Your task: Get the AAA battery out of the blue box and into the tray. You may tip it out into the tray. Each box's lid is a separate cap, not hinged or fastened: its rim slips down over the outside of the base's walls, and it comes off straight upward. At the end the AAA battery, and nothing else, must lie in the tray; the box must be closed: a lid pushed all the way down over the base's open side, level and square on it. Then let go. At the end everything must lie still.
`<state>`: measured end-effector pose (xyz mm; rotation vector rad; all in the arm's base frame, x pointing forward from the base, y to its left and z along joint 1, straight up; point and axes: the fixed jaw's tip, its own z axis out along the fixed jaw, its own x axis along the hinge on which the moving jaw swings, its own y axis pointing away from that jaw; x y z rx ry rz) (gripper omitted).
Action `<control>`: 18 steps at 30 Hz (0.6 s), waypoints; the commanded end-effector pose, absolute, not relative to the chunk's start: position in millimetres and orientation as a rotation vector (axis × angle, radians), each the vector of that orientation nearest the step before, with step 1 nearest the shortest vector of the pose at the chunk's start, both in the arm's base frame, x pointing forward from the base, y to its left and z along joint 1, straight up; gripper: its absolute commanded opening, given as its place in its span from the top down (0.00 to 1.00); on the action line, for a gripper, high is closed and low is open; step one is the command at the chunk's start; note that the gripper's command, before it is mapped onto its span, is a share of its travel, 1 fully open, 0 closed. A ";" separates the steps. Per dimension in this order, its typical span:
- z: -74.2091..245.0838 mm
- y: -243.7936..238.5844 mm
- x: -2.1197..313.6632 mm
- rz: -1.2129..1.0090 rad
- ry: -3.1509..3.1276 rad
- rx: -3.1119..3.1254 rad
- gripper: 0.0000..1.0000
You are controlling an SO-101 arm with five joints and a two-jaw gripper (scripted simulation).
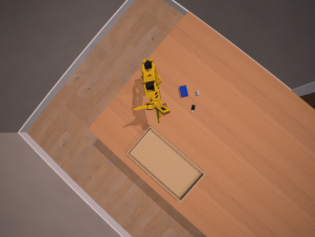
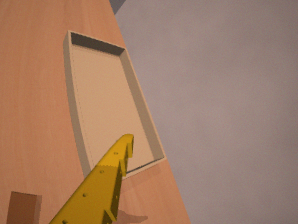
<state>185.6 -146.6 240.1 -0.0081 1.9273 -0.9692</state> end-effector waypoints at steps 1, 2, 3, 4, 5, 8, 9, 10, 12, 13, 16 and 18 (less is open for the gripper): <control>240.7 -146.4 185.3 -0.969 1.924 -0.007 0.00; 240.7 -146.4 185.3 -0.969 1.924 -0.007 0.00; 240.7 -146.4 185.3 -0.969 1.924 -0.007 0.00; 240.7 -146.4 185.3 -0.969 1.924 -0.007 0.00; 240.7 -146.4 185.3 -0.969 1.924 -0.007 0.00; 240.7 -146.4 185.3 -0.969 1.924 -0.007 0.00; 240.7 -146.4 185.3 -0.969 1.924 -0.007 0.00; 240.7 -146.4 185.3 -0.969 1.924 -0.007 0.00; 240.7 -146.4 185.3 -0.969 1.924 -0.007 0.00; 240.7 -146.4 185.3 -0.969 1.924 -0.007 0.00; 240.7 -146.4 185.3 -0.969 1.924 -0.007 0.00; 240.7 -146.4 185.3 -0.969 1.924 -0.007 0.00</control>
